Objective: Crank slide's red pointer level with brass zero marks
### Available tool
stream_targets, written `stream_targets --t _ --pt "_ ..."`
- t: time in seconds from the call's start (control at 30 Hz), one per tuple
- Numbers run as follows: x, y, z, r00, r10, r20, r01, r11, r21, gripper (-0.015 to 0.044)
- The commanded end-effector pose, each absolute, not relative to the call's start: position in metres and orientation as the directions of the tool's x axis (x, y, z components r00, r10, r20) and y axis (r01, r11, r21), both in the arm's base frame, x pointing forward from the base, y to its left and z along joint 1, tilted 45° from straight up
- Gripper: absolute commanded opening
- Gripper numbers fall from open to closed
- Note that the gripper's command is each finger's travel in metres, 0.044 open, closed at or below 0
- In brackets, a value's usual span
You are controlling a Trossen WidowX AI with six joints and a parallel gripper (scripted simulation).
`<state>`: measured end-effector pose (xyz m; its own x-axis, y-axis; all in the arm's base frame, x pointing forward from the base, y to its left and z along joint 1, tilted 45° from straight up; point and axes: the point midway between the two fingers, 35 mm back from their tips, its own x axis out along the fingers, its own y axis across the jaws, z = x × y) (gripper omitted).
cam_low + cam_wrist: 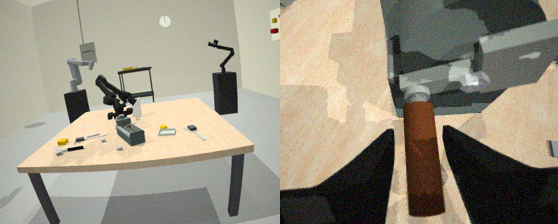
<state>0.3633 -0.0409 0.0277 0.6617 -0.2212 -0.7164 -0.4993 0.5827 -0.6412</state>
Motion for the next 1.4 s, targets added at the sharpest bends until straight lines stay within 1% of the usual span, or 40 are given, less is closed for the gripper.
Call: stream_targets --t 0.0,0.07,0.53,1.37 --pt "0.364 -0.04 0.027 0.664 -0.215 -0.717 -0.504 0.578 -0.641 0.0046" --pt "0.364 -0.04 0.027 0.664 -0.215 -0.717 -0.504 0.578 -0.641 0.0" --pt "0.364 -0.045 0.025 0.664 -0.215 -0.716 -0.504 0.578 -0.641 0.0" --pt "0.379 -0.073 0.031 0.664 -0.217 -0.716 -0.504 0.577 -0.642 0.0"
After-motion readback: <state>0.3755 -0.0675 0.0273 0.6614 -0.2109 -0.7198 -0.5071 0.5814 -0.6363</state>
